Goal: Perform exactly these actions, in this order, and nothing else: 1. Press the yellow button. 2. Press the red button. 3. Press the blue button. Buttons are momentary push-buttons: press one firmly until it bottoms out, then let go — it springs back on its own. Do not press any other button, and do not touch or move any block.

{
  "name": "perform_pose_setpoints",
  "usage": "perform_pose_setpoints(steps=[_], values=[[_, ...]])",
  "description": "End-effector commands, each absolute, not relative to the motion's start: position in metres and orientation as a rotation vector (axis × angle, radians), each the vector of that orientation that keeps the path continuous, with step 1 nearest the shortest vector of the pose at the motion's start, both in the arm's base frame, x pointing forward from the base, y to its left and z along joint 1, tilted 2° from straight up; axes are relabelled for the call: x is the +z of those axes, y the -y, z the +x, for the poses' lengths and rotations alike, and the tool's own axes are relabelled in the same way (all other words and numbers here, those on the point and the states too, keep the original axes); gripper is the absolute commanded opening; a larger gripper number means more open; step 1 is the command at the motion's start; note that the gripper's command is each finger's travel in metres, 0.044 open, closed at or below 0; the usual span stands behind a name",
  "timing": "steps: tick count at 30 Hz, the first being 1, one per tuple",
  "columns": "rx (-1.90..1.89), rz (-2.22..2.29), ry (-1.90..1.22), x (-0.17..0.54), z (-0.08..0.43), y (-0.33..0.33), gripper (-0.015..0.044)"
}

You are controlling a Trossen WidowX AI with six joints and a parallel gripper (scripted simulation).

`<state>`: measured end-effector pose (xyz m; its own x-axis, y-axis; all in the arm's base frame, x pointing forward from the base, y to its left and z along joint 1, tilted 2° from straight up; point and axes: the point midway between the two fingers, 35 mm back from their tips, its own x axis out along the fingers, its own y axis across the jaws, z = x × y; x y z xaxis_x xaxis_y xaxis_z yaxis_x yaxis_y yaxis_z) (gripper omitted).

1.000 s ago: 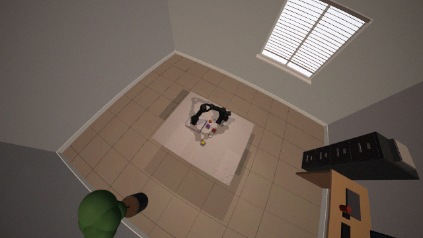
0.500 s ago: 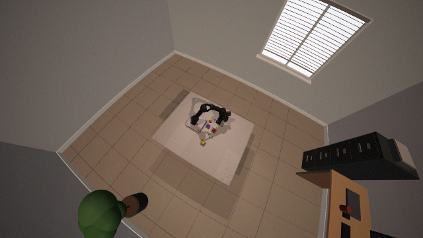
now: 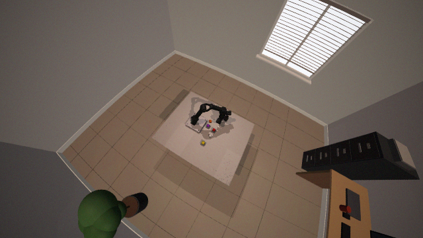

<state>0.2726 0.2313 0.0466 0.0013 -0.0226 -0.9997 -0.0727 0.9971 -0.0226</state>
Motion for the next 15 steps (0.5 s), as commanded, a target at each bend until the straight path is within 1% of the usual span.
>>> perform_pose_setpoints(steps=[1, 2, 4, 8, 14, 15], values=[[0.043, -0.065, -1.560, 0.060, 0.273, -0.232, 0.0020], [0.043, -0.065, -1.560, 0.060, 0.273, -0.232, 0.0020], [0.043, -0.065, -1.561, 0.070, 0.266, -0.231, 0.0072], [0.043, -0.066, -1.564, 0.118, 0.231, -0.223, 0.0177], [0.043, -0.066, -1.564, 0.121, 0.229, -0.222, 0.0335], [0.043, -0.066, -1.564, 0.121, 0.229, -0.222, 0.0335]])
